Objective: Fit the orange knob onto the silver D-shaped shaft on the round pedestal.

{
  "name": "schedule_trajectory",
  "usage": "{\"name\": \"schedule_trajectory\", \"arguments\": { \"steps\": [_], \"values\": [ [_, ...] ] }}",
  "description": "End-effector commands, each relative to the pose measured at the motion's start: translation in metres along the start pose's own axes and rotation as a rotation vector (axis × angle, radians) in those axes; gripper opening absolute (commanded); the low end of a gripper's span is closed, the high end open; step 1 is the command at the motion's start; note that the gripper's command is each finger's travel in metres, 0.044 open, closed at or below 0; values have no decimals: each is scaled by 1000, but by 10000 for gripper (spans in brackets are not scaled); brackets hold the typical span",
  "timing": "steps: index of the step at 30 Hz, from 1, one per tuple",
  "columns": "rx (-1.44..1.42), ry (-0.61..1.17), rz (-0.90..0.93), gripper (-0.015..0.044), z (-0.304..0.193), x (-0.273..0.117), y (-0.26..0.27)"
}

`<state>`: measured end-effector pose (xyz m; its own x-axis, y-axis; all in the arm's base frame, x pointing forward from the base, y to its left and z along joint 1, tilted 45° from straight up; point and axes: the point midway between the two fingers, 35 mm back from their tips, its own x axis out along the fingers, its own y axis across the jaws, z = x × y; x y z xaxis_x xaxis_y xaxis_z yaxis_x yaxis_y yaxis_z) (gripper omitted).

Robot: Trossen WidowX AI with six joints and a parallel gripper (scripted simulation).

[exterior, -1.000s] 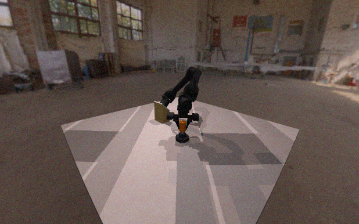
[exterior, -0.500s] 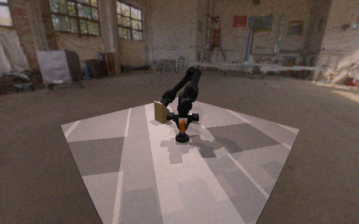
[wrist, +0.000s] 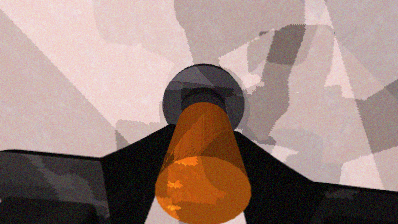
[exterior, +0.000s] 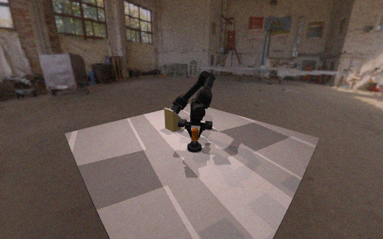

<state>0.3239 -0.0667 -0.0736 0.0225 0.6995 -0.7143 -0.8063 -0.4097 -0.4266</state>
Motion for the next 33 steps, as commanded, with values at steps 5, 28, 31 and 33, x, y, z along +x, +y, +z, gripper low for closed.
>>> {"name": "schedule_trajectory", "arguments": {
  "steps": [5, 28, 31, 33],
  "values": [
    [442, 5, -6, 0, -3, -3, 1],
    [1804, 0, -9, 0, -1, -4, 4],
    [1804, 0, -9, 0, -2, -4, 3],
    [1804, 0, -9, 0, -2, -4, 2]
  ]
}}
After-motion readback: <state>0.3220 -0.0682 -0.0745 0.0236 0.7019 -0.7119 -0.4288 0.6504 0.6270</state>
